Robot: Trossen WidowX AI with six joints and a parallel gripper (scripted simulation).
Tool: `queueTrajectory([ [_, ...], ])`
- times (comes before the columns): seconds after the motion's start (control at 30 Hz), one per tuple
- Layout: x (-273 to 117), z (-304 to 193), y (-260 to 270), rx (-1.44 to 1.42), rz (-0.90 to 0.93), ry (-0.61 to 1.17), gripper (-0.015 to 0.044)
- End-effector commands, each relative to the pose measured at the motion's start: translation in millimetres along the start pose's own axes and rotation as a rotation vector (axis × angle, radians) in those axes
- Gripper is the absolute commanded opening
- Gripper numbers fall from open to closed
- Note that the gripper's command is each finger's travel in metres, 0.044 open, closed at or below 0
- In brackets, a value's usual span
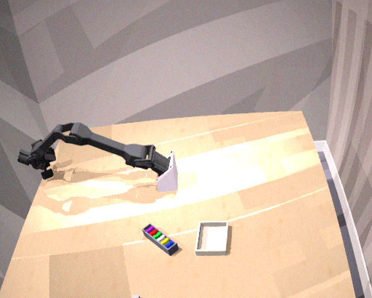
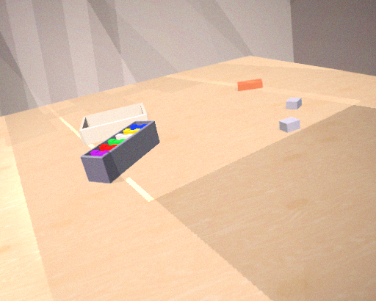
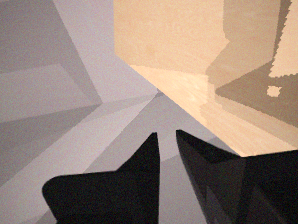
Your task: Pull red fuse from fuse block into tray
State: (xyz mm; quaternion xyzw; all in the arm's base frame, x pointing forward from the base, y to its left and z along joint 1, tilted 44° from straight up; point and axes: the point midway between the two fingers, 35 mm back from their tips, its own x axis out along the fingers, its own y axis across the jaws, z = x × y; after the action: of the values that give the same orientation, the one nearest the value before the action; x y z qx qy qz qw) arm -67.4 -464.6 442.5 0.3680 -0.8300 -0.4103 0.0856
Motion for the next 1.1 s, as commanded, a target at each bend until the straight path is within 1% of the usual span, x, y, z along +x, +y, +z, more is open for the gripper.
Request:
queueTrajectory([
  [0.0,-33.4,-15.7,-27.9,-0.134,-0.082,0.076,0.0074],
  [0.27,-119.3,-36.5,-102.5,-0.484,-0.254,0.278,0.0074],
  [0.57,-232.9,-29.6,-182.0,-0.875,-0.398,0.55,0.0074],
  [0.8,-323.3,-0.7,-236.5,-1.131,-0.472,0.753,0.0074],
  [0.9,-349.3,17.3,-253.5,-1.251,-0.486,0.824,0.0074],
  [1.07,-393.9,61.8,-282.6,-1.518,-0.492,0.974,0.0074],
])
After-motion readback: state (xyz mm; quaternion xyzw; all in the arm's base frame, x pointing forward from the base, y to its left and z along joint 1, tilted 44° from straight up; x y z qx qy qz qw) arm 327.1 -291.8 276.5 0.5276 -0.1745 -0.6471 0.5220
